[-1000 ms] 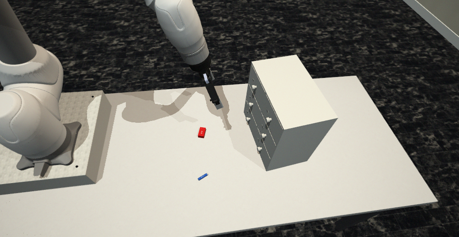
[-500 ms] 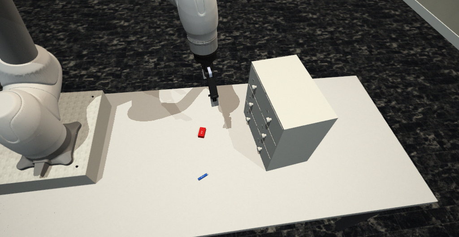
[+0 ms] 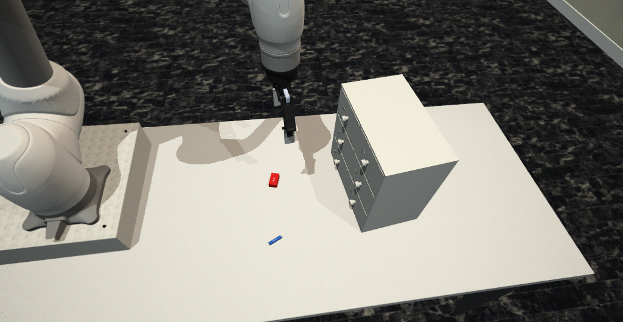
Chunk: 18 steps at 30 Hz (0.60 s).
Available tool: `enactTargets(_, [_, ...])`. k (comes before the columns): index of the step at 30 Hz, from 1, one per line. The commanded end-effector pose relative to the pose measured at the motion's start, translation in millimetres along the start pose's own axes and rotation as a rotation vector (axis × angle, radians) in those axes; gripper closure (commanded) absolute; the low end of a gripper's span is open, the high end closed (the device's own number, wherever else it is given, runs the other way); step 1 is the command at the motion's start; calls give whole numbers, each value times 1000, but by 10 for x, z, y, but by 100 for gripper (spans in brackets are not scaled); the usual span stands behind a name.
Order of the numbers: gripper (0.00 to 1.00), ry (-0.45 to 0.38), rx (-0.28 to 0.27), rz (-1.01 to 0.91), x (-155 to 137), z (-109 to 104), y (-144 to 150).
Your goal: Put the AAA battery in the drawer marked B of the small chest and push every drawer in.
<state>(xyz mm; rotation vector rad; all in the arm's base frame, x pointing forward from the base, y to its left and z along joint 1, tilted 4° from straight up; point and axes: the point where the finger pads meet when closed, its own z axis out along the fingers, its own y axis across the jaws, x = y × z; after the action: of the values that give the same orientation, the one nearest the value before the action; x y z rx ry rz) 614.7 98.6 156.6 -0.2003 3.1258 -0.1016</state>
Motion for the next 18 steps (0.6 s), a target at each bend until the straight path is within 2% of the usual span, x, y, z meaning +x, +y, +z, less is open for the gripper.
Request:
enactTargets(1, [0,4,0,0,4,-5,0])
enactTargets(18, [0,6,0,11,7,-6,-1])
